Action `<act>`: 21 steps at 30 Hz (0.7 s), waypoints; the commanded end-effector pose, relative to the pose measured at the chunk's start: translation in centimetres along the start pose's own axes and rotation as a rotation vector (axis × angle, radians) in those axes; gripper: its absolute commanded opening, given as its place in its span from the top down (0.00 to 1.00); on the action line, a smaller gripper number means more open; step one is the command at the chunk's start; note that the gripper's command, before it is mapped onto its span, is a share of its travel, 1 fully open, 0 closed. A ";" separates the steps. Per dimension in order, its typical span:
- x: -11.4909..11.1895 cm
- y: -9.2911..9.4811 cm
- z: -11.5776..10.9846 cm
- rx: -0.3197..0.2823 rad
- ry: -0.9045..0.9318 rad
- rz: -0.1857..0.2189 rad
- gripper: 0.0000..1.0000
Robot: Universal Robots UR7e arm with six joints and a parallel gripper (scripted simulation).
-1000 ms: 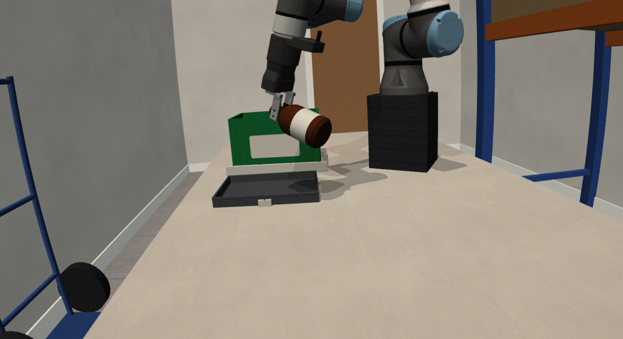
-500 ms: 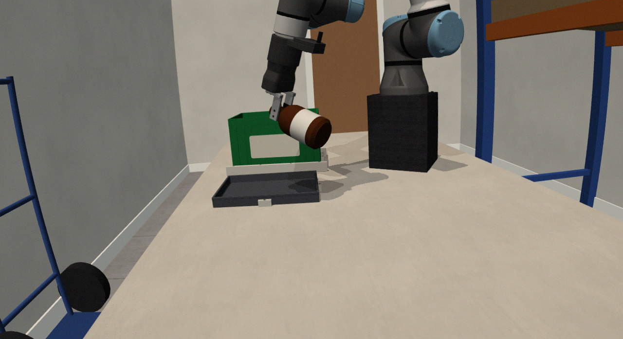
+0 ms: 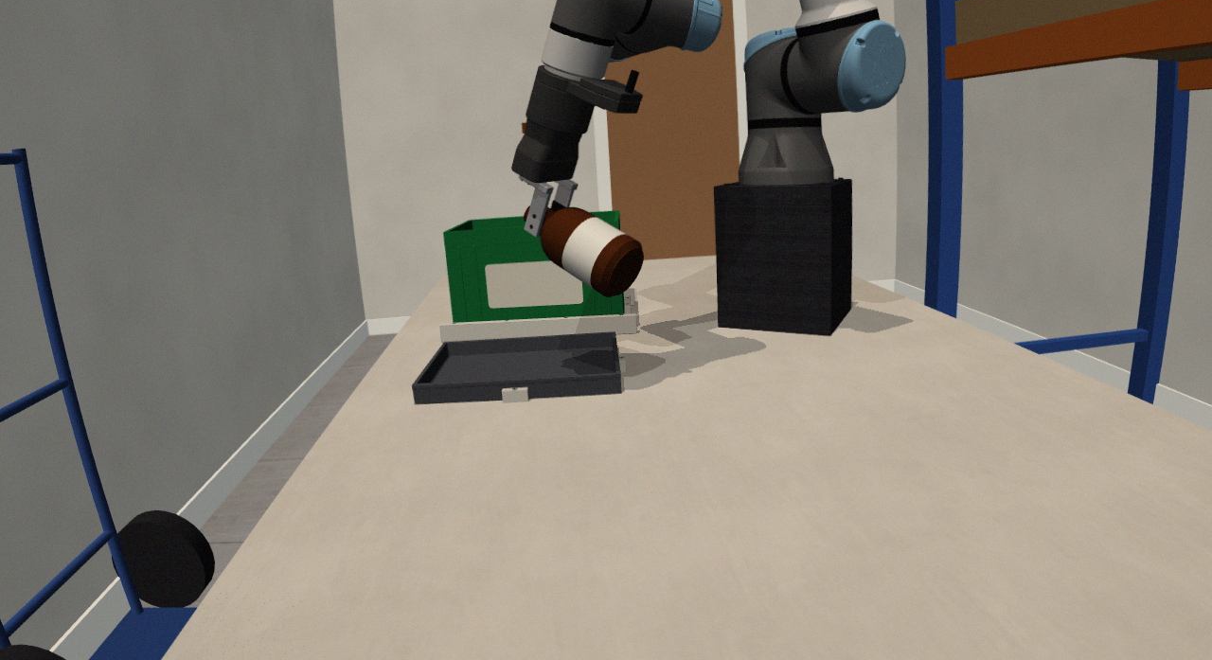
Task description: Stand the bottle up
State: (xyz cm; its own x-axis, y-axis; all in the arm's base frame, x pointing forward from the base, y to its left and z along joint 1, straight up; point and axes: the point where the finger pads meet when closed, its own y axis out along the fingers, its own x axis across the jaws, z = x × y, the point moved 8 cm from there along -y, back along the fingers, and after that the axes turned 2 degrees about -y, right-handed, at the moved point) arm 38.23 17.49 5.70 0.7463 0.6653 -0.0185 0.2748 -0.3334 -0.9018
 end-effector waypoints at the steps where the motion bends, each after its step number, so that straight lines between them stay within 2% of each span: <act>1: 0.0 0.0 0.2 -0.027 0.001 0.000 1.00; 11: 0.0 -0.1 0.6 -0.072 0.002 -0.001 1.00; 21: 0.0 -0.1 0.6 -0.082 0.003 -0.002 1.00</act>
